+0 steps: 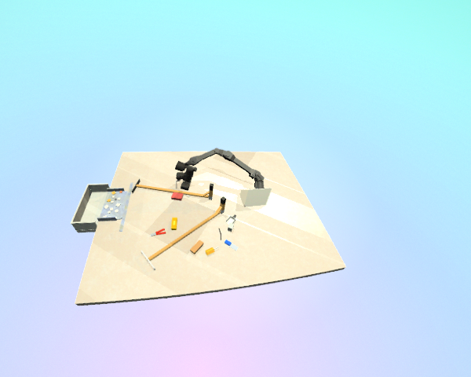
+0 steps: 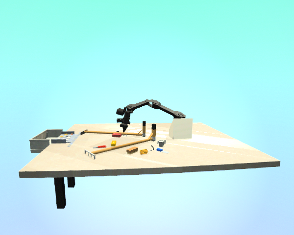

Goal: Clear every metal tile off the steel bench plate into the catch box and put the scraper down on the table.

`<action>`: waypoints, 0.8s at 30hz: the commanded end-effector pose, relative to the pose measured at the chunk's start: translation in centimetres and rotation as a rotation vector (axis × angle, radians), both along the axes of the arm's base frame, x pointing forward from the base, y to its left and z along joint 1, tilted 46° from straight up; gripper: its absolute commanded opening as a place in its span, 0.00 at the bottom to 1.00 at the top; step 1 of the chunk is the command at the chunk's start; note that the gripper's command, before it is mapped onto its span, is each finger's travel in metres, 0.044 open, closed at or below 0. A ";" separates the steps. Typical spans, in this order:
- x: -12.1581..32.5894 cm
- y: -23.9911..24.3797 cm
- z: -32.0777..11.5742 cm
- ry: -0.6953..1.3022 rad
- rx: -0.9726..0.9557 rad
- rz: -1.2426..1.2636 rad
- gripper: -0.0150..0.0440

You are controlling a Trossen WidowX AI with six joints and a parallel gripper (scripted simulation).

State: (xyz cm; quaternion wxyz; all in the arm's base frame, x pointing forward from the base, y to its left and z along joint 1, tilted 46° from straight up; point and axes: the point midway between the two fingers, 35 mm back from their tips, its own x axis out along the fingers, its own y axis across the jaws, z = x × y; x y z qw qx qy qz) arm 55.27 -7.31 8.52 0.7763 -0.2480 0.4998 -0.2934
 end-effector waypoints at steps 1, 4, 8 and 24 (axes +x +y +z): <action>0.0 -0.2 -0.5 0.007 0.001 0.002 0.25; 0.0 -0.1 -0.7 0.005 0.002 0.001 0.25; 0.2 0.2 -0.9 0.003 0.002 0.000 0.25; 0.7 1.3 -2.0 -0.009 0.005 -0.007 0.25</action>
